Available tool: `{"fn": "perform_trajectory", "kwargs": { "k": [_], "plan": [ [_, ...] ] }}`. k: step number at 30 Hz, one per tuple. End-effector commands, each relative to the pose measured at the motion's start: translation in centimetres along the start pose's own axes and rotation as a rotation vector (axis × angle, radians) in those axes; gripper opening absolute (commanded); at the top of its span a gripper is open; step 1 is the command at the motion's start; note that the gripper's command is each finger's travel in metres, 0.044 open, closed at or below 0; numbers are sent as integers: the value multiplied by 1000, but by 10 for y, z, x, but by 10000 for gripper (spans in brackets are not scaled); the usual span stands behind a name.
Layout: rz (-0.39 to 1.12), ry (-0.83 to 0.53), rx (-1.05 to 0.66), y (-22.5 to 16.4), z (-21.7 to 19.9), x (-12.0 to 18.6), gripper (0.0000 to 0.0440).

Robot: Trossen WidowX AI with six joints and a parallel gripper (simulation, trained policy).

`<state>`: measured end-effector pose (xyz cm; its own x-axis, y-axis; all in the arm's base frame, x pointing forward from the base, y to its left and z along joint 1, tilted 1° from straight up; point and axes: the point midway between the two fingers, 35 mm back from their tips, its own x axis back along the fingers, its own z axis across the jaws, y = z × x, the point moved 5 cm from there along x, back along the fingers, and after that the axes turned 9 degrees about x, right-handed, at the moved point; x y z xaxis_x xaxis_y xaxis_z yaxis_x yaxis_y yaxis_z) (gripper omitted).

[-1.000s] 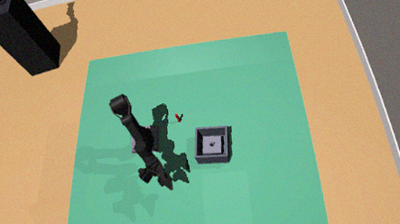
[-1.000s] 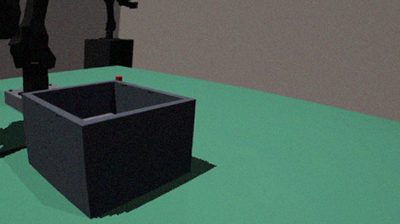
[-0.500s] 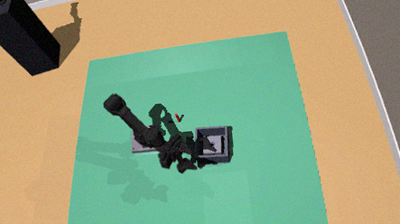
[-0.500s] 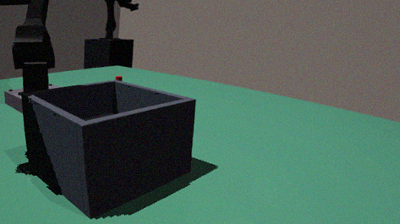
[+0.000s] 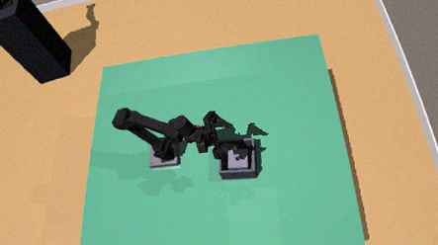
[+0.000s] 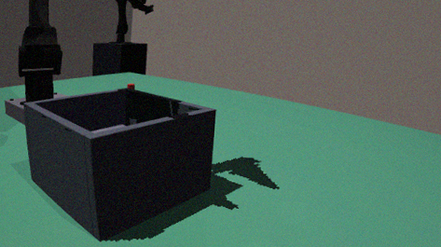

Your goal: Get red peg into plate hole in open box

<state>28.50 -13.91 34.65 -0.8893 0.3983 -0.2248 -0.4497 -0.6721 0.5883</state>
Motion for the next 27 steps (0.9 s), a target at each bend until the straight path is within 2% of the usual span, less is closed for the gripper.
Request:
{"fn": "perform_trajectory", "kwargs": {
  "k": [1,12,27],
  "plan": [
    [81,22,21,-14,33,-1,440],
    [403,-26,64,-77,85,25,440],
    [830,-295,170,-160,68,91,440]
  ]
}}
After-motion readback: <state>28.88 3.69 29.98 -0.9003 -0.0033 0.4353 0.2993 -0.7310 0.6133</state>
